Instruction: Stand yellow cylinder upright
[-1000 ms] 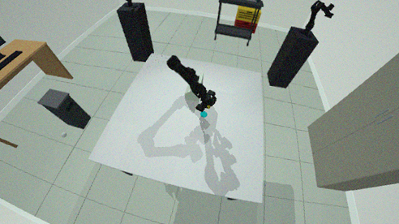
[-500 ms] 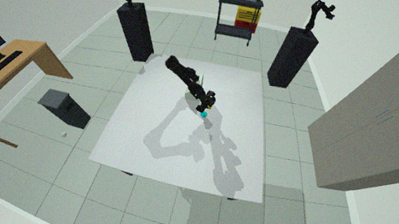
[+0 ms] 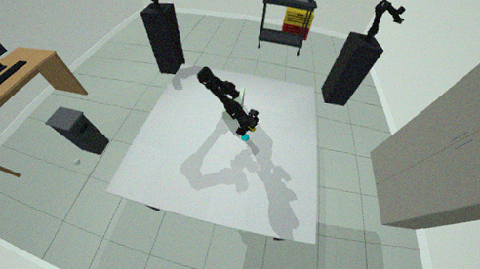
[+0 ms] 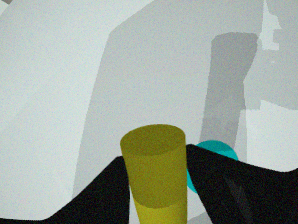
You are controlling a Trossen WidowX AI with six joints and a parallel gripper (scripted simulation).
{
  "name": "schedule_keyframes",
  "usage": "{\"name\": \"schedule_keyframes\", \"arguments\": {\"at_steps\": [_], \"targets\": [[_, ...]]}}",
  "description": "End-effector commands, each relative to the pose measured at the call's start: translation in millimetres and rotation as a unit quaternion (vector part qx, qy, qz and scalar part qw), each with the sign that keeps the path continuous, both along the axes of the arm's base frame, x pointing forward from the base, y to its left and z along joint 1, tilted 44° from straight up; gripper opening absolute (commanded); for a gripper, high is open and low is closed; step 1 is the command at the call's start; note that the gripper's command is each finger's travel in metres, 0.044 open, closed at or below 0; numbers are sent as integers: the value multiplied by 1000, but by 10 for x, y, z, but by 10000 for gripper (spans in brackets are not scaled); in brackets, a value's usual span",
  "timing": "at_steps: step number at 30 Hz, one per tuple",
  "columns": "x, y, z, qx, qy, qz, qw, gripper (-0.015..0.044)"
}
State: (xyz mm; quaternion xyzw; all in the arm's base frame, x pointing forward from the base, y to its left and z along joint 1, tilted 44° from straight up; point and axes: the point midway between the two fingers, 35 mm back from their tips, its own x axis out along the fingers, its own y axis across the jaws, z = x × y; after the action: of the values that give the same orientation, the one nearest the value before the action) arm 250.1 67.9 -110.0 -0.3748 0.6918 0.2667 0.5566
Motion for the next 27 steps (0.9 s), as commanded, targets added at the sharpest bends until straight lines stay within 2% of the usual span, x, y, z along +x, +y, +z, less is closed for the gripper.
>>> {"name": "schedule_keyframes", "arguments": {"at_steps": [1, 27], "targets": [[-11, -4, -15, 15, -2, -1, 1000, 105], [-6, -23, -75, 105, -38, 0, 994, 105]]}}
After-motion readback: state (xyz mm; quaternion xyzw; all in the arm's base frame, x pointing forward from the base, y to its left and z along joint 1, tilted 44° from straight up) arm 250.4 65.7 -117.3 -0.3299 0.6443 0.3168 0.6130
